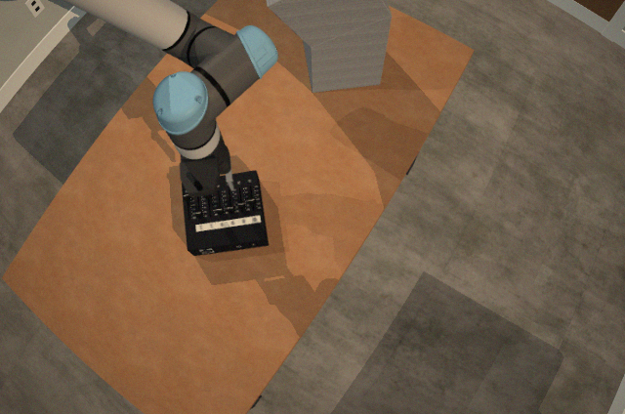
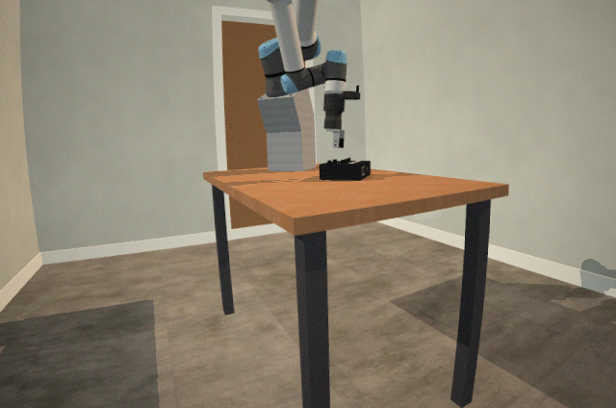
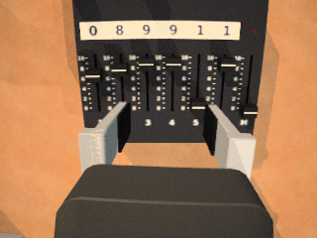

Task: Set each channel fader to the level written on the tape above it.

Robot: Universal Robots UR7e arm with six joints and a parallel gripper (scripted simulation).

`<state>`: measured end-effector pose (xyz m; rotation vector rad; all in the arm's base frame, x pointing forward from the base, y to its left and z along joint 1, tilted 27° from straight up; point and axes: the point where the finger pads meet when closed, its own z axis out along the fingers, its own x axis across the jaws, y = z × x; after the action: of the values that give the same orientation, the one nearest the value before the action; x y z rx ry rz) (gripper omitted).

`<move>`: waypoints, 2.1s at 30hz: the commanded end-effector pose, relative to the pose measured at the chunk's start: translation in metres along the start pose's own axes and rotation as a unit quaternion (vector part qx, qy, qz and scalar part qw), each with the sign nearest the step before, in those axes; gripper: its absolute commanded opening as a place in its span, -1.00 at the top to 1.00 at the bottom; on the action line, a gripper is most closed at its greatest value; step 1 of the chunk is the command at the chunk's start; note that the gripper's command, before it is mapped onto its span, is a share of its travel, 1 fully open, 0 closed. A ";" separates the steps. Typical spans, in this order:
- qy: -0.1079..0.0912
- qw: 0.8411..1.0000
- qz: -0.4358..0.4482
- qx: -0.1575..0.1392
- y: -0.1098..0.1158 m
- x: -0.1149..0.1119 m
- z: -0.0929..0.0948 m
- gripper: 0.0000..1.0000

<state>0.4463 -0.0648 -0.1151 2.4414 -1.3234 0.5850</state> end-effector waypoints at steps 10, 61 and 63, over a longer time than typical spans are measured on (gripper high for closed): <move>0.000 1.000 0.000 0.000 0.000 0.000 0.000 -1.00; -0.002 0.919 -0.392 0.042 -0.020 0.006 -0.067 -1.00; -0.001 0.913 -0.405 0.044 -0.020 0.006 -0.070 -1.00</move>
<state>0.4520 -0.0301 -0.0576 2.7262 -0.2796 0.4243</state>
